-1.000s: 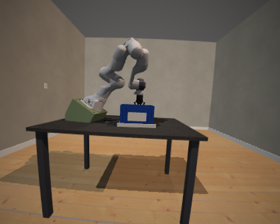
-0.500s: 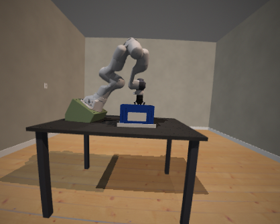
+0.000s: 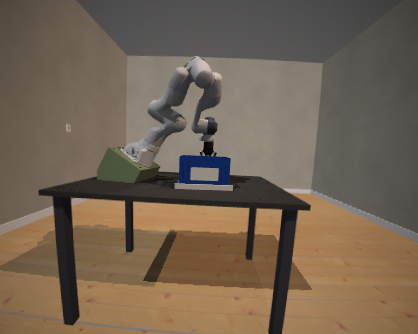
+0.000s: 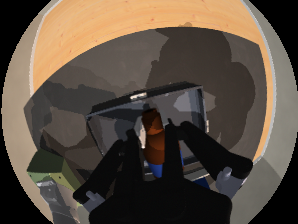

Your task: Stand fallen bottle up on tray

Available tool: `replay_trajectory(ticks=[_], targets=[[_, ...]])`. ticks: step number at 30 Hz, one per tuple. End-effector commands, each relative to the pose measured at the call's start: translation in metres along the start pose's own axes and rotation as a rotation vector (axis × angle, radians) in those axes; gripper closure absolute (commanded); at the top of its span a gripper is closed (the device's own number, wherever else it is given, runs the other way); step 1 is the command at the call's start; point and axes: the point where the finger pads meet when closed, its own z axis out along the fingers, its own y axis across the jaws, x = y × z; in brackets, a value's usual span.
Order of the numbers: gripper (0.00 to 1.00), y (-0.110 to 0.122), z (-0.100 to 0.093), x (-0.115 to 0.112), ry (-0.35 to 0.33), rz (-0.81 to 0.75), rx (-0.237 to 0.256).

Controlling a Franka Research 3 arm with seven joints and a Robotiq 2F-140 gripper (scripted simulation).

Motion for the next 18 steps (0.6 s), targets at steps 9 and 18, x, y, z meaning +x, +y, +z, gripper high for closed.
replay_trajectory(ticks=[9, 18], targets=[[1.00, 0.0012, -0.0017, -0.0001, 0.000, 0.006, -0.002], [1.00, 0.0012, -0.0052, -0.0001, 0.000, 0.006, -0.002]])
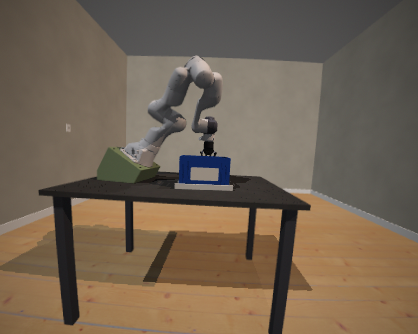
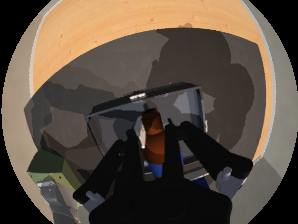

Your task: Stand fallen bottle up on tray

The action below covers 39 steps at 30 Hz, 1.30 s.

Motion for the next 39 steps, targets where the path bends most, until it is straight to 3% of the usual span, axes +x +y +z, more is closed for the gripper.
replay_trajectory(ticks=[1, 39], targets=[[1.00, 0.000, -0.002, -0.001, -0.002, 0.002, 0.001], [1.00, 0.000, -0.034, -0.001, -0.002, 0.002, 0.001]])
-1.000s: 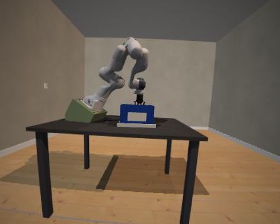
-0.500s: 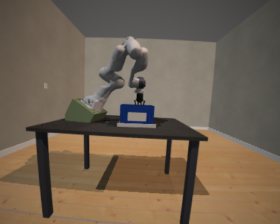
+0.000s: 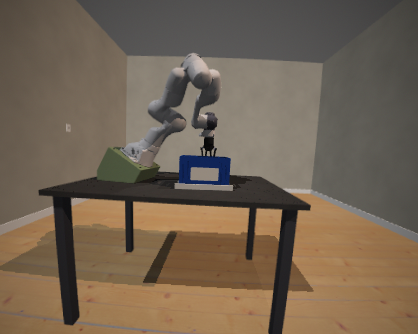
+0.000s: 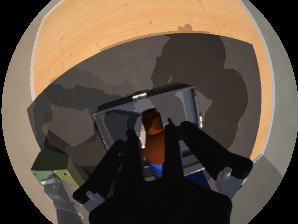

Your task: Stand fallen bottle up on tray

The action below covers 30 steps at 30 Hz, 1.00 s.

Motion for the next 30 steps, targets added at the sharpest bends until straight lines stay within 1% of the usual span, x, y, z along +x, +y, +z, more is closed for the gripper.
replay_trajectory(ticks=[1, 12, 14, 30], targets=[[1.00, -0.001, -0.004, -0.003, -0.008, -0.011, 0.003], [1.00, -0.001, -0.022, -0.002, -0.008, -0.011, 0.003], [1.00, -0.001, -0.022, -0.002, -0.008, -0.011, 0.003], [1.00, -0.001, -0.048, -0.002, -0.008, -0.011, 0.003]])
